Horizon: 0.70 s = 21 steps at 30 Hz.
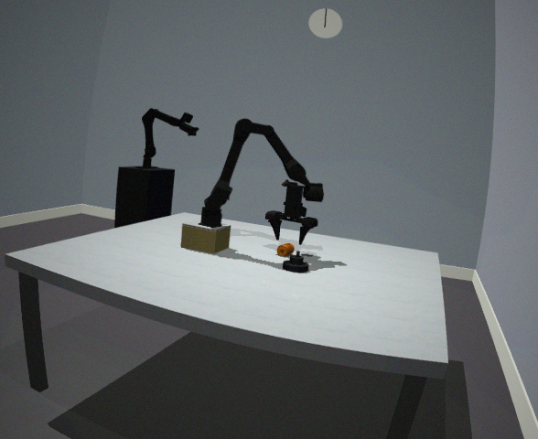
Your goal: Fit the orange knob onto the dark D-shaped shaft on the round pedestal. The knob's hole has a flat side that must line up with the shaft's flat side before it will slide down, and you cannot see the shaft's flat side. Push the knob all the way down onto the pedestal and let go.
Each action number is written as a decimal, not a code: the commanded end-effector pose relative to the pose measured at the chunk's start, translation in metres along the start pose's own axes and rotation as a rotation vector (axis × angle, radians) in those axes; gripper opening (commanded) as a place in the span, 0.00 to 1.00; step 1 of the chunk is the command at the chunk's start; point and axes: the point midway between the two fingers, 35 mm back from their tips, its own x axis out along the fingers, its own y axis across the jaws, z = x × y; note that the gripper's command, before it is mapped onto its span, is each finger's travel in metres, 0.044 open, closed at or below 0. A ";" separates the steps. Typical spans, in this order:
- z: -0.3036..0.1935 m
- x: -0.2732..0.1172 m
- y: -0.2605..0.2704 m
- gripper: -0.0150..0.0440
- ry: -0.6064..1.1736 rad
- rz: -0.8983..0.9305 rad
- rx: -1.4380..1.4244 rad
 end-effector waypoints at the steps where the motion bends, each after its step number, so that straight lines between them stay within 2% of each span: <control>1: -0.002 0.009 0.000 1.00 0.008 0.000 -0.007; 19: -0.003 0.035 0.001 1.00 0.008 0.000 -0.007; 21: -0.003 0.035 0.001 0.91 0.008 0.000 -0.007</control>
